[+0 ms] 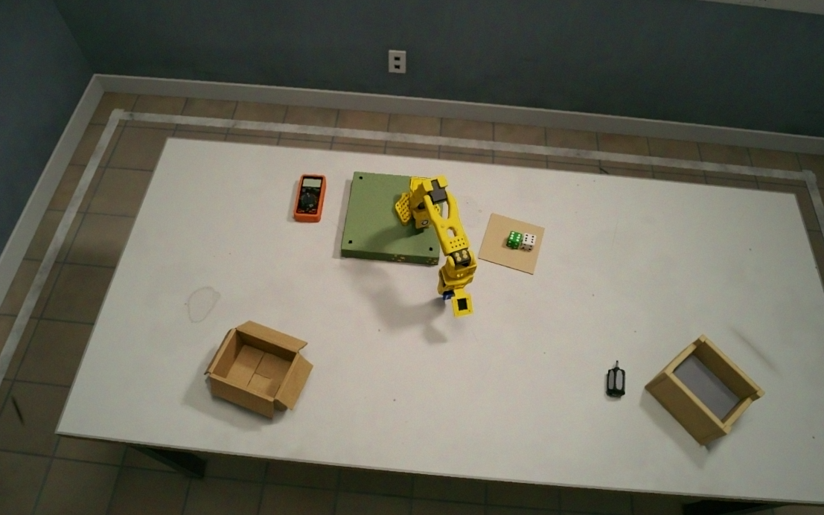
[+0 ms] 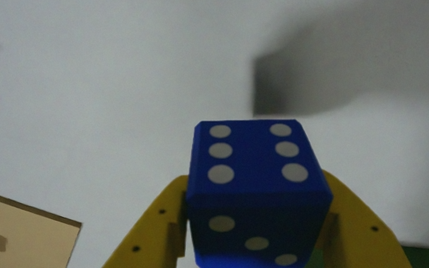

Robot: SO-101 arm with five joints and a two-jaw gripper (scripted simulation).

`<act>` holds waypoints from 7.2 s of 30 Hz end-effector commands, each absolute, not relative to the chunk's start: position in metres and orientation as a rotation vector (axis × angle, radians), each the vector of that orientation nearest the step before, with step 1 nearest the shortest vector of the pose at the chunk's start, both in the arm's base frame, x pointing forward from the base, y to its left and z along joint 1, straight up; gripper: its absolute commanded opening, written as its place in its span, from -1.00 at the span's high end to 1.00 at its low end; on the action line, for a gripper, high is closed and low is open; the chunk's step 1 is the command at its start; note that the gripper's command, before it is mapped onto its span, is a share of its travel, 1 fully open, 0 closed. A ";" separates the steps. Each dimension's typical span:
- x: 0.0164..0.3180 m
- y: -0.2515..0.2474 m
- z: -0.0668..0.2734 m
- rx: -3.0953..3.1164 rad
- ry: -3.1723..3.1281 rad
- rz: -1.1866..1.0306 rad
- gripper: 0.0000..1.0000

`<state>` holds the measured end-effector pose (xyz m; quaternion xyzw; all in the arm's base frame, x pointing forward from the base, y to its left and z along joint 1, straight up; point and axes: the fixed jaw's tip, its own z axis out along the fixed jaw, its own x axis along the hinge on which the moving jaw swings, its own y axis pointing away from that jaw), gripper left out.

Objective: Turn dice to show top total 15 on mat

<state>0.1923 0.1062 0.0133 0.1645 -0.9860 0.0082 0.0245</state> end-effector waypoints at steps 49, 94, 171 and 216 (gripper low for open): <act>0.082 0.192 0.018 1.472 -2.753 0.023 1.00; -0.001 0.201 0.023 2.012 -2.422 -0.014 1.00; -0.001 0.201 -0.001 2.012 -2.422 -0.014 1.00; -0.001 0.202 -0.018 2.012 -2.422 -0.014 1.00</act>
